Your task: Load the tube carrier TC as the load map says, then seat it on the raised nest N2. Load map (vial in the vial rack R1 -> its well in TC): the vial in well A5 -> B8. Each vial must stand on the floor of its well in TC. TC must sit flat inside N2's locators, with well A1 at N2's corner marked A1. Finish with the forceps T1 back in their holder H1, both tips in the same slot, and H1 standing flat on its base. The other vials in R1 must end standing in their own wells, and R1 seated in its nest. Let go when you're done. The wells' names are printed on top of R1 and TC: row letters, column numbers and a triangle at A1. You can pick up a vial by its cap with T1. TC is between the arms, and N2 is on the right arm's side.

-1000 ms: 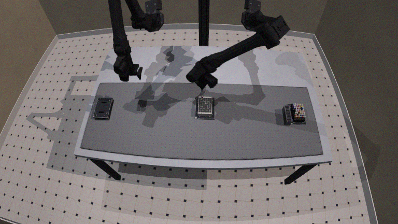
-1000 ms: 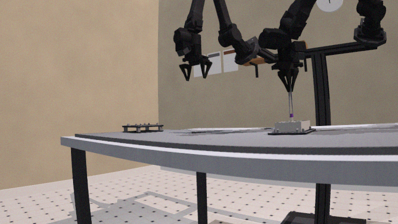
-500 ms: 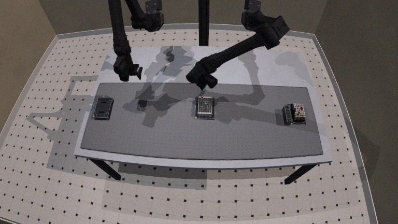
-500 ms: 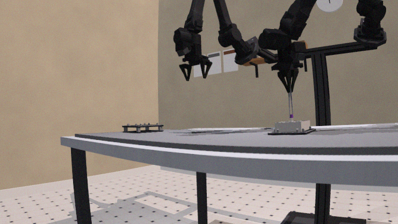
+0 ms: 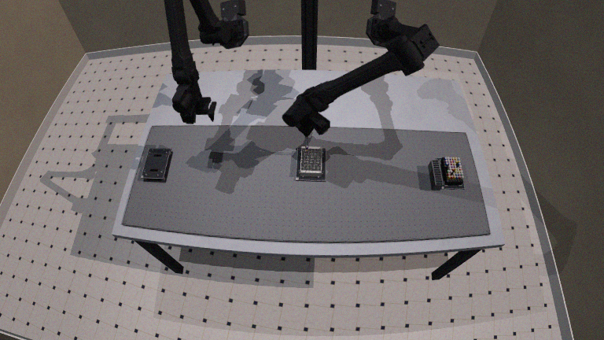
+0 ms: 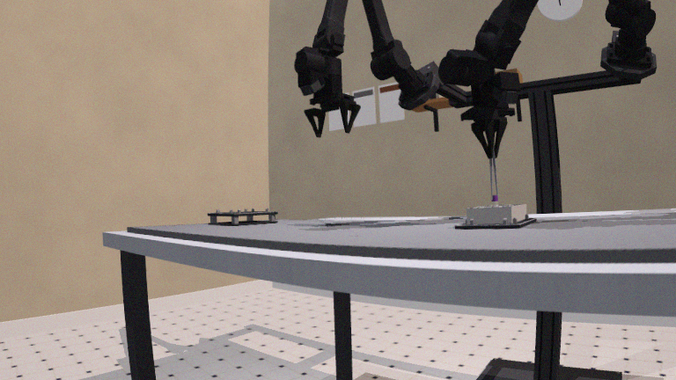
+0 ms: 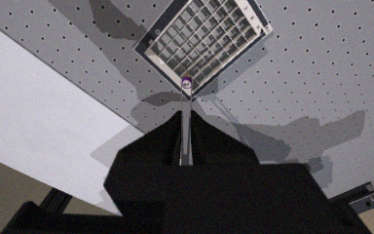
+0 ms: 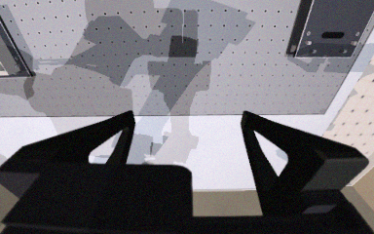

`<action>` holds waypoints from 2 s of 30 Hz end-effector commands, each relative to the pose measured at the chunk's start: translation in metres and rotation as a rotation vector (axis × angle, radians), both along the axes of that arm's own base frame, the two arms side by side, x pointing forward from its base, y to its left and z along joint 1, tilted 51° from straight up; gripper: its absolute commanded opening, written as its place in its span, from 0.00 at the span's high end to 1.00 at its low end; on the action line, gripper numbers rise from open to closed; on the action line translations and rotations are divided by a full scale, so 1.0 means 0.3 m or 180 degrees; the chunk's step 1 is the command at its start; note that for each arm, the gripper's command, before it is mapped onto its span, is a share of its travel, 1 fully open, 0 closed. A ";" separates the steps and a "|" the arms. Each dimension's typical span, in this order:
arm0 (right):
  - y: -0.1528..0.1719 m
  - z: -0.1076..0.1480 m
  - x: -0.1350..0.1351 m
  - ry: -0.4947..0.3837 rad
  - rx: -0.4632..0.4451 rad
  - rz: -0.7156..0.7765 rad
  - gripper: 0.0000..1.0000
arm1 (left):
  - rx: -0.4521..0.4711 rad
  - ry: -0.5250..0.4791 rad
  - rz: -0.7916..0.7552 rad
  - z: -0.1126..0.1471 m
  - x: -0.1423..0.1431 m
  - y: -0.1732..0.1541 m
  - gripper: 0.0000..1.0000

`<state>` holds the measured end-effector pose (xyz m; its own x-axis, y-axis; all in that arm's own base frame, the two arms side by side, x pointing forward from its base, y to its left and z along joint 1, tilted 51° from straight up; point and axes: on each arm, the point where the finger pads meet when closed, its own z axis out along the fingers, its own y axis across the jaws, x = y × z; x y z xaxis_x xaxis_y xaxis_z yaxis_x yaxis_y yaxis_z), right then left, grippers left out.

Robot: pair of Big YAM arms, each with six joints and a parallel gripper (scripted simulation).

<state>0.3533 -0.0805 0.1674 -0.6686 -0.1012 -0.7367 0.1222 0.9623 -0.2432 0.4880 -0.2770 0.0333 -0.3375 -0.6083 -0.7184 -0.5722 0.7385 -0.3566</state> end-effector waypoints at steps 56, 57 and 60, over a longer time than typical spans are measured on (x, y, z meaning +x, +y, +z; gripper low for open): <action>0.001 0.026 0.010 -0.0043 -0.0038 0.0037 0.00 | -0.0024 -0.0022 -0.0021 0.020 0.012 -0.019 0.90; 0.001 0.026 0.010 -0.0043 -0.0038 0.0037 0.00 | -0.0024 -0.0022 -0.0021 0.020 0.012 -0.019 0.90; 0.001 0.026 0.010 -0.0043 -0.0038 0.0037 0.00 | -0.0024 -0.0022 -0.0021 0.020 0.012 -0.019 0.89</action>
